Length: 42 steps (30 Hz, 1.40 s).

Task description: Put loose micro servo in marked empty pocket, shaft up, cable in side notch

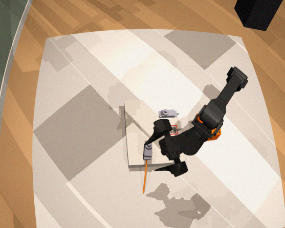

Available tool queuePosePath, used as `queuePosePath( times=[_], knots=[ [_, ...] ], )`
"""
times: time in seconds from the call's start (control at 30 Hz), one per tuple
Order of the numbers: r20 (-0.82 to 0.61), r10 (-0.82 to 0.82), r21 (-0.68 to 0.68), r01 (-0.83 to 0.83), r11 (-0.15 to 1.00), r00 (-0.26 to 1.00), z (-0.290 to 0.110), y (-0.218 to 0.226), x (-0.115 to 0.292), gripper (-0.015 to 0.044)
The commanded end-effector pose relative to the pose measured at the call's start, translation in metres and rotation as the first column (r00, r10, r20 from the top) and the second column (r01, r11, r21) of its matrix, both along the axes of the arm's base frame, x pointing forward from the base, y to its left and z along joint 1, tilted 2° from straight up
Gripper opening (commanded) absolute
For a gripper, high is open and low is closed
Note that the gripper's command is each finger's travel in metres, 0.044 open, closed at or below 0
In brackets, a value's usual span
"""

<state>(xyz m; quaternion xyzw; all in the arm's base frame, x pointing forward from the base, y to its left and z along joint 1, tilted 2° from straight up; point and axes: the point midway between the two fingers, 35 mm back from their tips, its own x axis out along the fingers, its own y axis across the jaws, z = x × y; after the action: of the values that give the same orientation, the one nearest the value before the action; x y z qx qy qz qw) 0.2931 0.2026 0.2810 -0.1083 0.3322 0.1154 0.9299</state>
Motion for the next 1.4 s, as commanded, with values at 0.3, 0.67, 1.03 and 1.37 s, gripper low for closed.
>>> queuePosePath(
  times=[0.3,0.67,1.03,1.37],
  knots=[
    [-0.206,-0.235,0.175,0.272,0.946,0.95,-0.034,-0.009,0.011,0.044],
    [-0.393,-0.416,0.252,0.531,0.809,0.82,-0.063,-0.019,0.017,0.044],
    [-0.565,-0.554,0.253,0.767,0.59,0.612,-0.09,-0.031,0.018,0.044],
    [-0.69,-0.625,0.19,0.925,0.329,0.364,-0.112,-0.042,0.018,0.044]
  ],
)
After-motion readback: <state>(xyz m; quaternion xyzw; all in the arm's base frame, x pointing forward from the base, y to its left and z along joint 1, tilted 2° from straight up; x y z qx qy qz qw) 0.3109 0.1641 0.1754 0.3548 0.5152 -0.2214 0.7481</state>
